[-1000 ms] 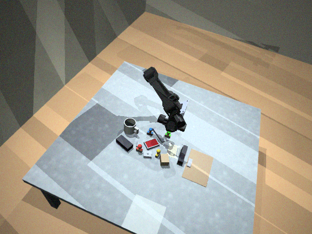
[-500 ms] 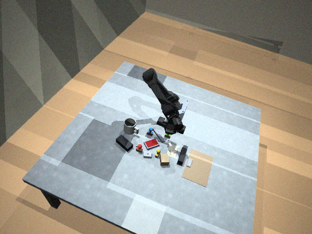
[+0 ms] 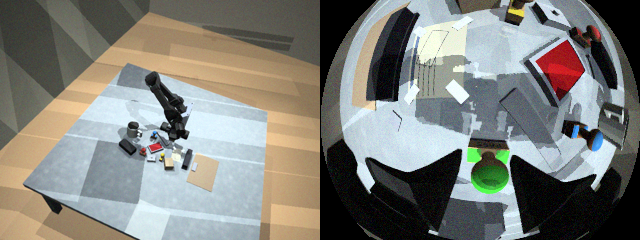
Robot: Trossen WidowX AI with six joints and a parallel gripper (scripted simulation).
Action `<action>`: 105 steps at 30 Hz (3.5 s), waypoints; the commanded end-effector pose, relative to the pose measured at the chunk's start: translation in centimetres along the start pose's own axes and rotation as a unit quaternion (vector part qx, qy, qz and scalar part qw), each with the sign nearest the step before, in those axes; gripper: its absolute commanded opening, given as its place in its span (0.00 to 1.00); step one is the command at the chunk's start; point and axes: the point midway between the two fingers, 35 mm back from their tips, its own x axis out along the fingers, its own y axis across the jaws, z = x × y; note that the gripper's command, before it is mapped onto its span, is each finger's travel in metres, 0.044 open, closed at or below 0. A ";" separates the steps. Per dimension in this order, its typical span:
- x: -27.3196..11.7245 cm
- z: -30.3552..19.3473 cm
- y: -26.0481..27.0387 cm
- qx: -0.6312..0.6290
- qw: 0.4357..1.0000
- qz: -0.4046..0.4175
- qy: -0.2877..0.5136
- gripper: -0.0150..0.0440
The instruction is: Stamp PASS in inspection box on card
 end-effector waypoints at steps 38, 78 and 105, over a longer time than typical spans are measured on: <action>-0.1 -0.1 0.0 -0.001 1.000 0.000 0.001 0.25; -2.0 0.1 0.1 -0.001 1.000 0.001 0.001 0.25; -3.2 0.1 0.1 -0.002 1.000 0.002 0.001 0.25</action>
